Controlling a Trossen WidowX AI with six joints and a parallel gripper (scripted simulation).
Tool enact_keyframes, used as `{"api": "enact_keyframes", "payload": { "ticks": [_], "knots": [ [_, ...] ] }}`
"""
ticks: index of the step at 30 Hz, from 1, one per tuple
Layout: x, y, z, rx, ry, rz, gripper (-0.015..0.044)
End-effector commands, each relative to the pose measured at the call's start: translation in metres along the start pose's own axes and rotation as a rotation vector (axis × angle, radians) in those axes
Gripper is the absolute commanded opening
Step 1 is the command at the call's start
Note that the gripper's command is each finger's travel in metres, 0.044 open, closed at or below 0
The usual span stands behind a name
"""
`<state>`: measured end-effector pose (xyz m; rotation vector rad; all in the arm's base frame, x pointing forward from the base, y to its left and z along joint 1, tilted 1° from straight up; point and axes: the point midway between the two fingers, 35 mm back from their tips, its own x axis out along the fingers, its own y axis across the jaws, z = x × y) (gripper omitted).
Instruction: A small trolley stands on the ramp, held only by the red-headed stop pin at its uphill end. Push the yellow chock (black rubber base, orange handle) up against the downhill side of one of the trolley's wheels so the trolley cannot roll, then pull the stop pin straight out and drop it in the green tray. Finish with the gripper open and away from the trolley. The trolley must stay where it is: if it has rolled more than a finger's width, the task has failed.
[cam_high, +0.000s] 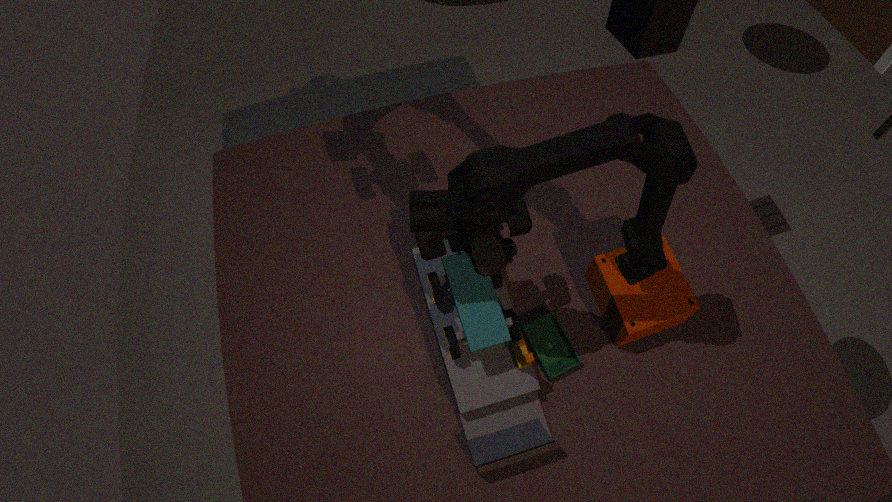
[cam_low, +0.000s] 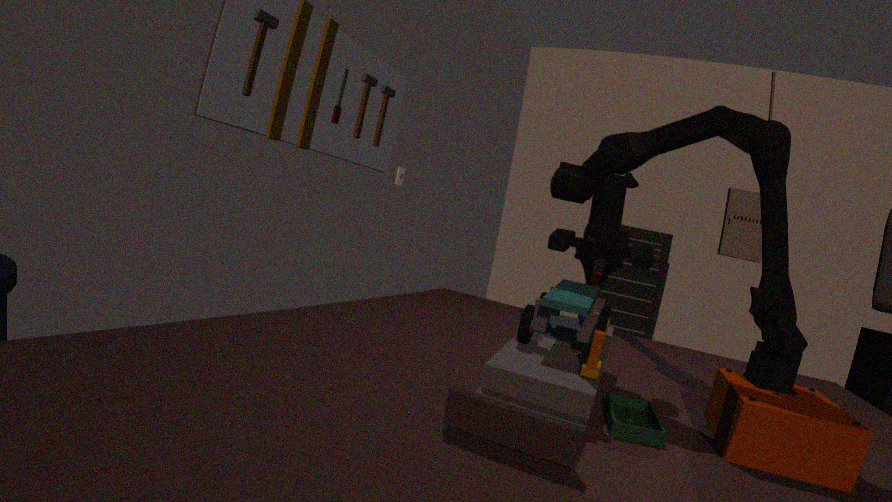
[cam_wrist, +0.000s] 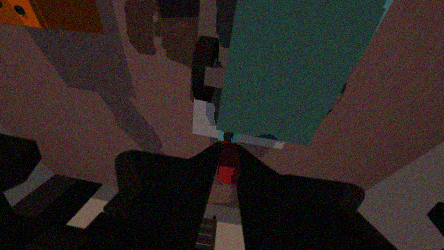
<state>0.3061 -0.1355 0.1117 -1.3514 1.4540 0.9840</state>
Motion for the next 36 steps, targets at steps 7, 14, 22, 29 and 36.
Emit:
{"api": "enact_keyframes", "payload": {
  "ticks": [7, 14, 22, 29, 36],
  "knots": [
    [-0.008, 0.0, -0.002, 0.007, 0.006, -0.009, 0.0],
    [-0.01, 0.0, -0.003, 0.007, 0.006, -0.009, 0.0],
    [-0.013, 0.0, -0.003, 0.007, 0.006, -0.009, 0.0],
    [-0.015, 0.0, -0.004, 0.007, 0.006, -0.009, 0.0],
    [-0.017, 0.0, -0.005, 0.007, 0.006, -0.009, 0.0]
  ]
}}
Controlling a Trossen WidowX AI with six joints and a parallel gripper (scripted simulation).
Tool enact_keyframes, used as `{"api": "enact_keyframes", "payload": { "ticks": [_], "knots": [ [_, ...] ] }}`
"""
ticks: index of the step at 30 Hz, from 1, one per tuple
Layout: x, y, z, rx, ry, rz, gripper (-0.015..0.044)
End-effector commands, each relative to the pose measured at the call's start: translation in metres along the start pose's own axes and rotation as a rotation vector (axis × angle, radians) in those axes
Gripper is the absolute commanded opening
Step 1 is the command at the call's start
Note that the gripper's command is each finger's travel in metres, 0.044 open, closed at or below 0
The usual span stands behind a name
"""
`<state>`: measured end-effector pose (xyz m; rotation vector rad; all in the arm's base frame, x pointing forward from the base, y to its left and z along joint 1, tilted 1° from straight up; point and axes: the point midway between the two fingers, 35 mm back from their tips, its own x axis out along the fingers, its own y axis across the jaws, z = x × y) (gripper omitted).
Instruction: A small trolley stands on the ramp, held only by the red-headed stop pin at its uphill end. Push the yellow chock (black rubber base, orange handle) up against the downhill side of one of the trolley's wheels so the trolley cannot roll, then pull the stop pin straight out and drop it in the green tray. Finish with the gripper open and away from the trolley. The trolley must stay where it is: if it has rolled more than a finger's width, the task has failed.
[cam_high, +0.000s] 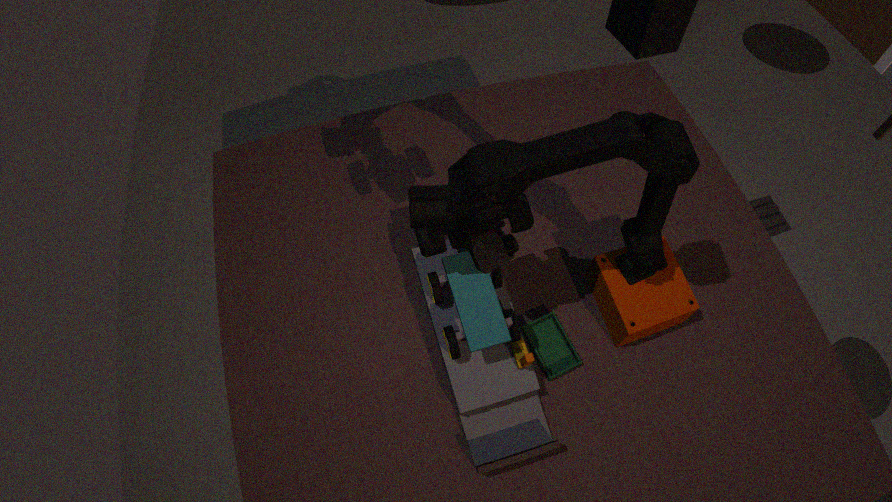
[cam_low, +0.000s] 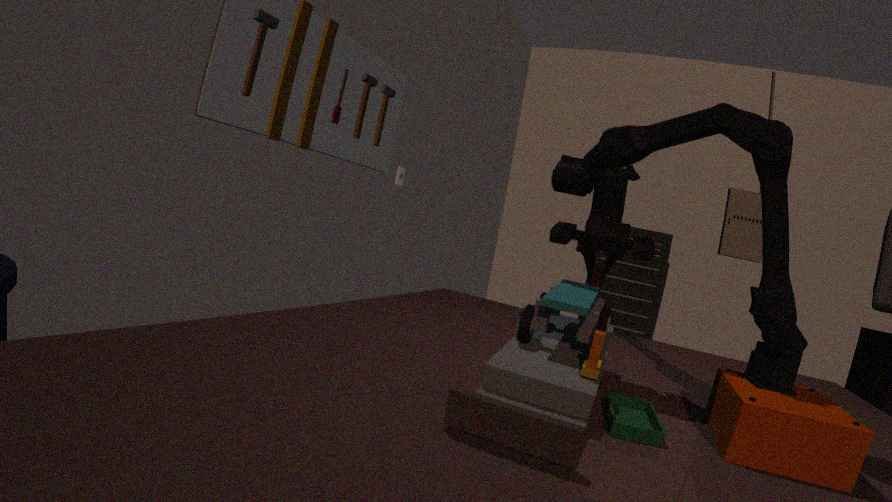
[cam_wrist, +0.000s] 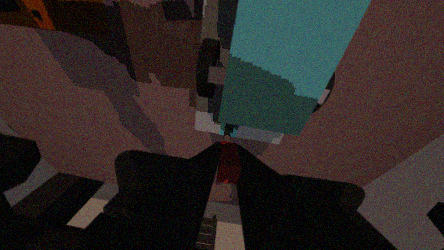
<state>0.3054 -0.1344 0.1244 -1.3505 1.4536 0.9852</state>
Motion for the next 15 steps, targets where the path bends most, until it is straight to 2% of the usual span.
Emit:
{"api": "enact_keyframes", "payload": {
  "ticks": [1, 15],
  "knots": [
    [-0.005, -0.0009, -0.0026, 0.008, 0.007, -0.01, 0.0],
    [-0.0089, -0.0018, -0.0047, 0.008, 0.007, -0.01, 0.0]
  ]
}}
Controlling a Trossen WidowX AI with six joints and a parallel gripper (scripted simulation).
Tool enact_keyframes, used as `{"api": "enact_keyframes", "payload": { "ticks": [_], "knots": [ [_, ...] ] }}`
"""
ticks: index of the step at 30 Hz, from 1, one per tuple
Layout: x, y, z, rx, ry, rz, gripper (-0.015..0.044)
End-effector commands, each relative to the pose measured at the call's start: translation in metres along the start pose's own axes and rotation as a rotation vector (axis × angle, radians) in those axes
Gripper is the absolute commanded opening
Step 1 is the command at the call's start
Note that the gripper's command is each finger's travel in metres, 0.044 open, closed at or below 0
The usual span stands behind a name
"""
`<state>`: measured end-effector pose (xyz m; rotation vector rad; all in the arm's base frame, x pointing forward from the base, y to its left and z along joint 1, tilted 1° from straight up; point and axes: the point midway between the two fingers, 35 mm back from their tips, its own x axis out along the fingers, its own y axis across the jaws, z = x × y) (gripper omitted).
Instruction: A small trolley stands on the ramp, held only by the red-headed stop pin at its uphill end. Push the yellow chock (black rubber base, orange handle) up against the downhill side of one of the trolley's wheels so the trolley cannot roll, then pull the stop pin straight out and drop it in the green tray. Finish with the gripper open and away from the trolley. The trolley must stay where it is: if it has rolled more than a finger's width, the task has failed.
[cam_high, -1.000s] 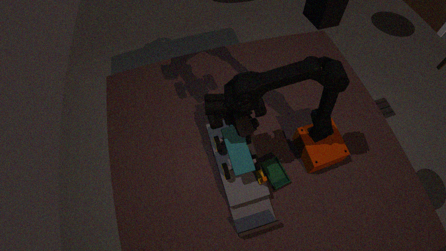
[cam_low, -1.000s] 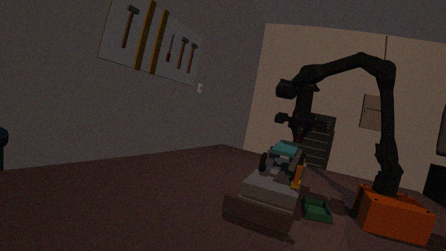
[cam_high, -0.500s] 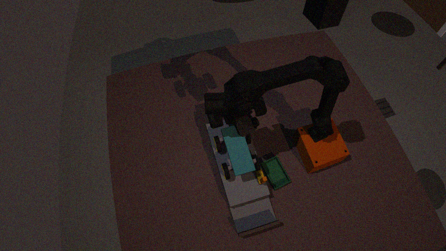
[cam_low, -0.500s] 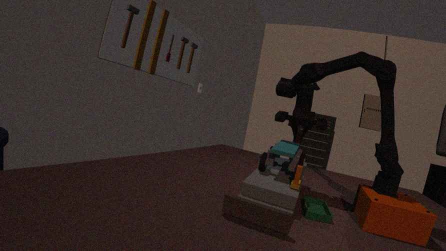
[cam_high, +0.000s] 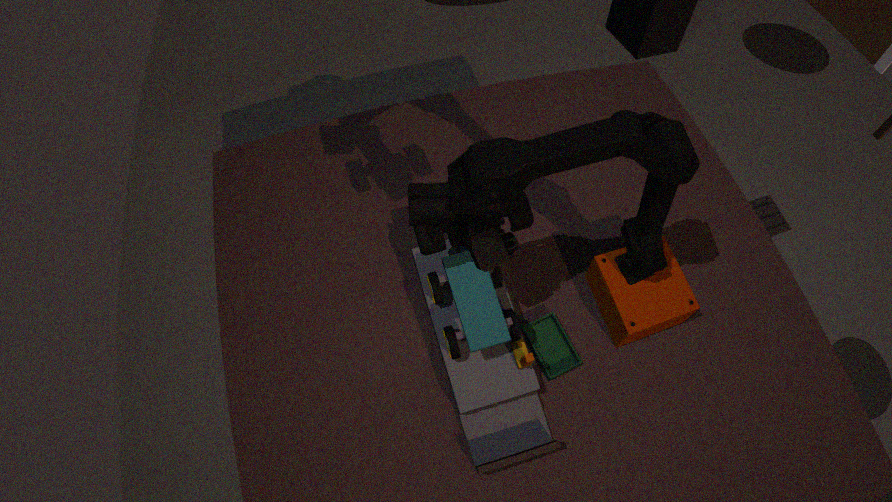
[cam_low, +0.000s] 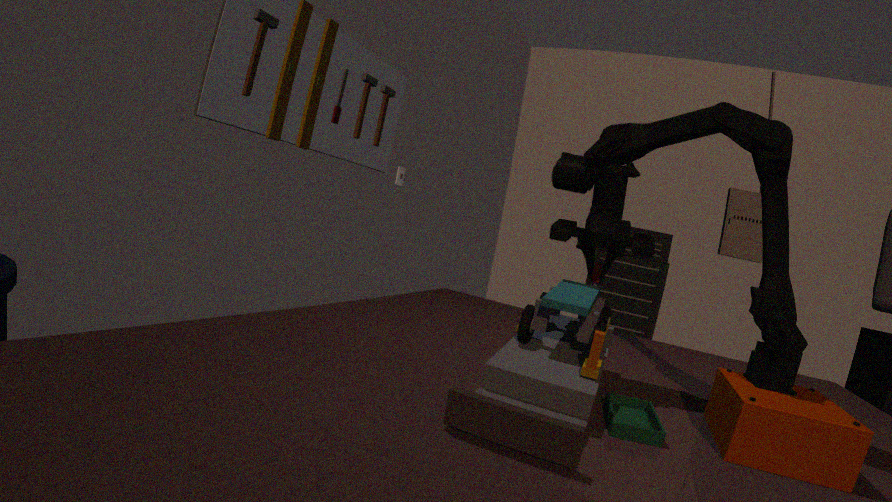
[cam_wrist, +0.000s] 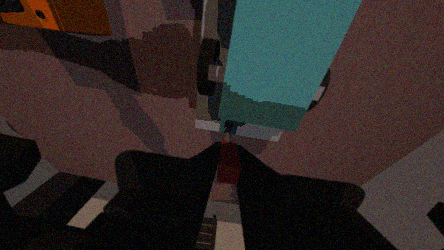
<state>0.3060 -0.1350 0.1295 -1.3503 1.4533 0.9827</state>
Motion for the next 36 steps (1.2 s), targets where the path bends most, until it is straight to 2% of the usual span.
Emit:
{"api": "enact_keyframes", "payload": {
  "ticks": [1, 23, 36],
  "knots": [
    [-0.004, -0.001, -0.003, 0.006, 0.007, -0.009, 0.0],
    [0.0, 0.0, -0.032, 0.006, 0.01, -0.009, 0.0],
    [0.006, 0.037, -0.03, 0.005, 0.01, -0.005, 0.0]
  ]
}}
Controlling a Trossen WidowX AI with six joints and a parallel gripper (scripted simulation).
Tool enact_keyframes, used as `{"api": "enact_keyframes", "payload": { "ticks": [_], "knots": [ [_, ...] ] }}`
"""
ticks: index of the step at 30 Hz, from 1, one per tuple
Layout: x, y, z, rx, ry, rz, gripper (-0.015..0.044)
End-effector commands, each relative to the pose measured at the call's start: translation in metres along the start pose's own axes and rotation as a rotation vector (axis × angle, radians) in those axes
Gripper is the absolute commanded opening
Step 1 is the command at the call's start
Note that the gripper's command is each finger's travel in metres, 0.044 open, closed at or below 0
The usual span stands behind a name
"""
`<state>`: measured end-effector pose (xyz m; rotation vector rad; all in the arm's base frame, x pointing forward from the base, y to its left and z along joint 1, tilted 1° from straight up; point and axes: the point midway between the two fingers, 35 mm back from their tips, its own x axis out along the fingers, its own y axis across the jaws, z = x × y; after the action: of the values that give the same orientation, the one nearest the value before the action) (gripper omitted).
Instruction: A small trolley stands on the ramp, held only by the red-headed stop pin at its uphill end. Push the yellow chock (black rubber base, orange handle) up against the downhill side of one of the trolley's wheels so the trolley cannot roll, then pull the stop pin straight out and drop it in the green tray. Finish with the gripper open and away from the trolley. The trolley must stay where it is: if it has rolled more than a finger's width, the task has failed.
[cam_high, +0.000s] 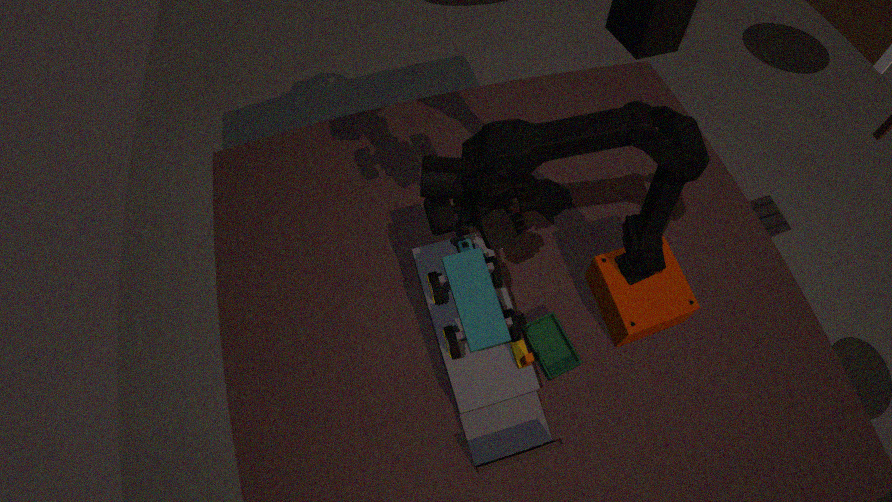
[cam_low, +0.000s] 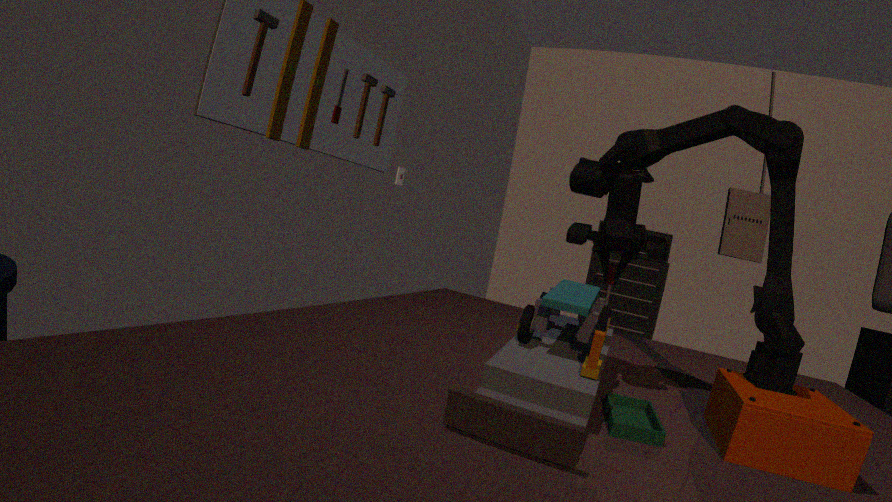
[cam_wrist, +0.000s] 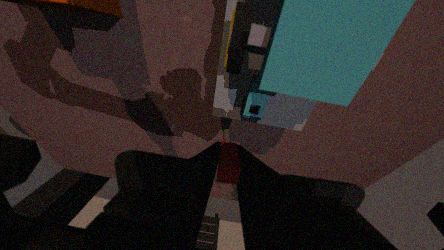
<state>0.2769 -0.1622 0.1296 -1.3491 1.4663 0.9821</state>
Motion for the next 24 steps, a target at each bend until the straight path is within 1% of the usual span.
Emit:
{"api": "enact_keyframes", "payload": {
  "ticks": [1, 15, 20, 24],
  "knots": [
    [-0.001, 0.014, -0.001, 0.003, 0.002, -0.013, 0.0],
    [-0.002, 0.057, -0.004, 0.002, 0.003, -0.01, 0.0],
    [-0.002, 0.058, -0.003, 0.002, 0.002, -0.01, 0.0],
    [-0.002, 0.056, 0.01, 0.002, 0.001, -0.01, 0.0]
  ]
}}
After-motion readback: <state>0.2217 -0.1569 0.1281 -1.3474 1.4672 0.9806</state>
